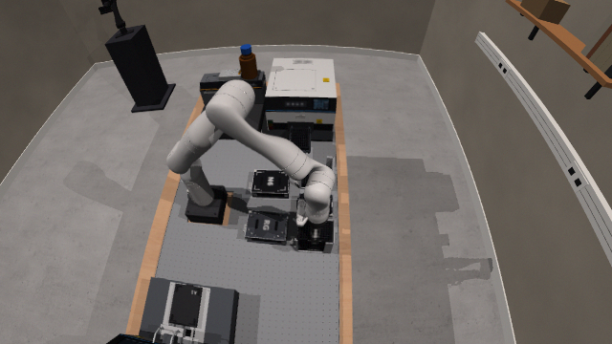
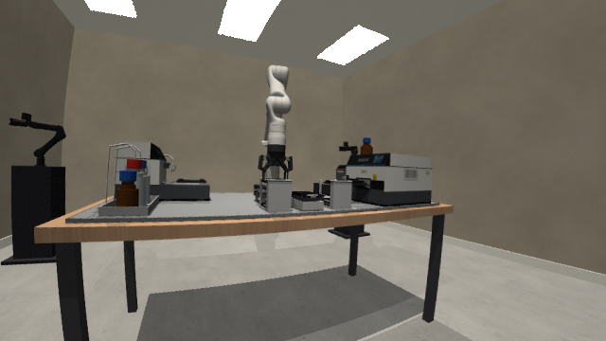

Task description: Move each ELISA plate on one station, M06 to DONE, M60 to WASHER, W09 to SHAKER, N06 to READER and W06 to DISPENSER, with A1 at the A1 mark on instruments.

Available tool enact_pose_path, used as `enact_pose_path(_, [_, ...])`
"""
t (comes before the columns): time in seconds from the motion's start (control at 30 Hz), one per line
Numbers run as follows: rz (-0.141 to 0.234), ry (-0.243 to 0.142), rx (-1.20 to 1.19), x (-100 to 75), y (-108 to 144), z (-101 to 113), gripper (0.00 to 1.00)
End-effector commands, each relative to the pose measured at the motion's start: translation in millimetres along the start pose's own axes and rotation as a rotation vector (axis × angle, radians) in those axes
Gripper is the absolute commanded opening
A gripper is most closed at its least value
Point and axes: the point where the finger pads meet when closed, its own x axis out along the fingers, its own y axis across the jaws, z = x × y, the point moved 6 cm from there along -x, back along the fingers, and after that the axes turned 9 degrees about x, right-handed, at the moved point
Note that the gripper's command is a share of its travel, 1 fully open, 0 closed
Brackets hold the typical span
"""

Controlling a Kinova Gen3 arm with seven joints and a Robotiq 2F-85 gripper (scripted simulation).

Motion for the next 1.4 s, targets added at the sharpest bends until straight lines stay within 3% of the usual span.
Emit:
enact_pose_path(0.0, [0.000, -0.002, 0.000, -3.2, 0, 0, 0.94])
enact_pose_path(1.37, [0.000, -0.002, 0.000, -28.3, 0, 0, 0.94])
